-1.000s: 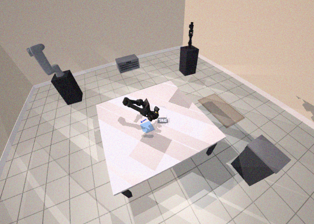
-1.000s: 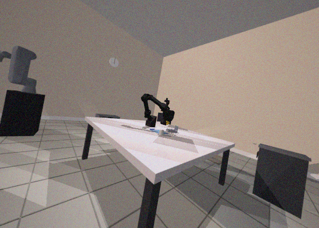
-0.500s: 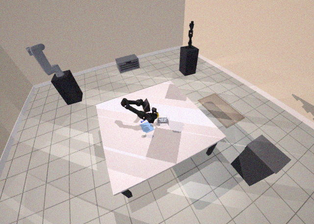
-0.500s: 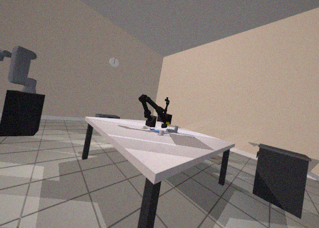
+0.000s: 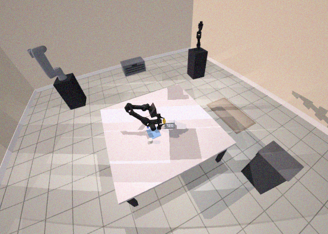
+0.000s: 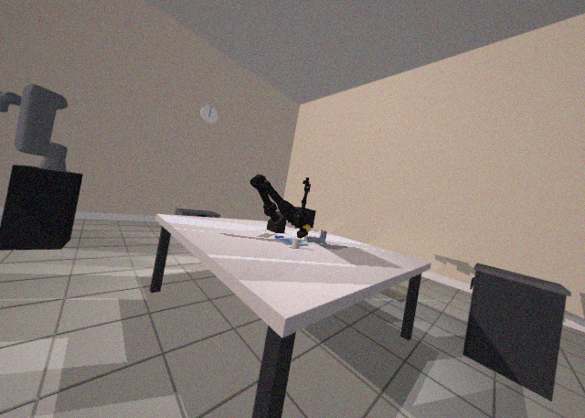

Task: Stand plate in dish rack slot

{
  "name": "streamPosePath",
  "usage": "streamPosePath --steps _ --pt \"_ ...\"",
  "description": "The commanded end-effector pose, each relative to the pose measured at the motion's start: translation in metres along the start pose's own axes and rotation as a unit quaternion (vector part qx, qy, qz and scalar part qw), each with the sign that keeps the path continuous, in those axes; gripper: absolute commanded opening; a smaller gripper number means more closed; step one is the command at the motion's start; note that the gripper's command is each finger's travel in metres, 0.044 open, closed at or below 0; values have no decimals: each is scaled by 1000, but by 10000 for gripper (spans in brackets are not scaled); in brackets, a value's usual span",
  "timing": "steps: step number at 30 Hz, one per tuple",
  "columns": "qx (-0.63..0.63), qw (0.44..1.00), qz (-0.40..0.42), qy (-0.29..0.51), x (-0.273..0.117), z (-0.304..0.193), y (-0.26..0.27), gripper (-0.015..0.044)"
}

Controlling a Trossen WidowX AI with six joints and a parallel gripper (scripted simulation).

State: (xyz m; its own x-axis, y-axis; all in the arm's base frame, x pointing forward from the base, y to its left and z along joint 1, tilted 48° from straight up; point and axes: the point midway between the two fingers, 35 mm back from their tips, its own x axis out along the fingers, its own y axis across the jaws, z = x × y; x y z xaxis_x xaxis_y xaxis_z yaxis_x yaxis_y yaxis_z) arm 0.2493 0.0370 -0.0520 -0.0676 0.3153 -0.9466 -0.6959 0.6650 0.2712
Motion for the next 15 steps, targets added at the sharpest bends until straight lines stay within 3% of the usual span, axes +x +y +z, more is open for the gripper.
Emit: streamPosePath --steps 1,15 --pt "-44 998 -1 -36 -3 -1 -2 0" --pt "-202 967 -41 -150 -11 -10 -9 0"
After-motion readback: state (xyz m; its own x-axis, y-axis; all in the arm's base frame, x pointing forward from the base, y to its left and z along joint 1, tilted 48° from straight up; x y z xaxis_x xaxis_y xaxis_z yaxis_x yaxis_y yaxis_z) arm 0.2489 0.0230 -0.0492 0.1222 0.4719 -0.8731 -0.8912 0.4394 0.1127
